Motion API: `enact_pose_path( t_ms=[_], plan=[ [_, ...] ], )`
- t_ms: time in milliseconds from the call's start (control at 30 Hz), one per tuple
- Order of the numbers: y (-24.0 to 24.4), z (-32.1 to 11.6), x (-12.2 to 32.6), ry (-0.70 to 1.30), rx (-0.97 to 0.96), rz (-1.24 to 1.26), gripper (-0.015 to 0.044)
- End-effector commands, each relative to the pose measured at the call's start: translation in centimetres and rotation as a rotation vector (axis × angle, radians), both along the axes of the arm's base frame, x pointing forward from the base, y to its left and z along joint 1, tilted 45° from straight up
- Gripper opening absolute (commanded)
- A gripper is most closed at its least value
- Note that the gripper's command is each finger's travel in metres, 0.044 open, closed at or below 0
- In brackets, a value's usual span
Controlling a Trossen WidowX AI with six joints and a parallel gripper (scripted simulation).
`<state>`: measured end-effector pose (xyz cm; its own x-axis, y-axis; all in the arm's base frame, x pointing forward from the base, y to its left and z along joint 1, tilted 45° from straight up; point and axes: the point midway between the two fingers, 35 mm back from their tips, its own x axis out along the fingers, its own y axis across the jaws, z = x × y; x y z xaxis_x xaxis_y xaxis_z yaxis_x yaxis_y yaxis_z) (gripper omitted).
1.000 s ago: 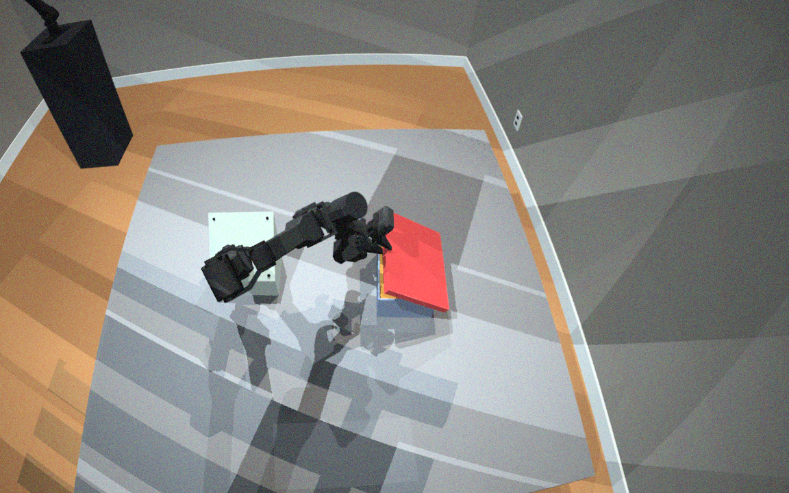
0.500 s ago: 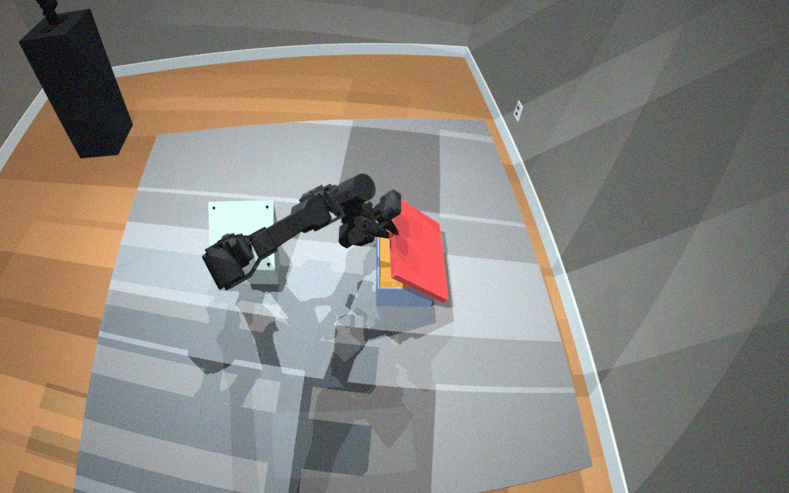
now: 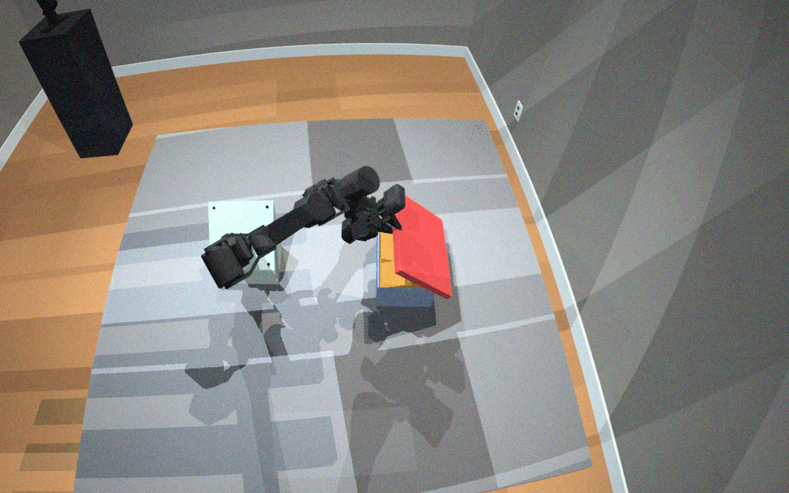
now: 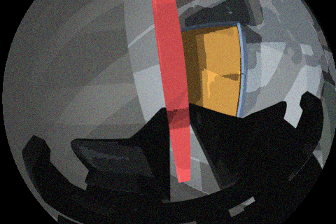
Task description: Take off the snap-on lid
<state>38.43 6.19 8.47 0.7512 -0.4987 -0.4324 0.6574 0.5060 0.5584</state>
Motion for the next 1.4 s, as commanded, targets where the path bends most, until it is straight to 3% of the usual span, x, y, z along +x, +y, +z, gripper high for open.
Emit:
enact_pose_path(
  t_ms=[0, 967, 1367],
  plan=[
    [0.9, 0.9, 0.3, -0.018, 0.008, 0.004, 0.0000],
    [3.5, 3.6, 0.3, -0.017, 0.009, 0.004, 0.0000],
    [2.2, 3.9, -0.2, -0.017, 0.009, 0.004, 0.0000]
  ],
)
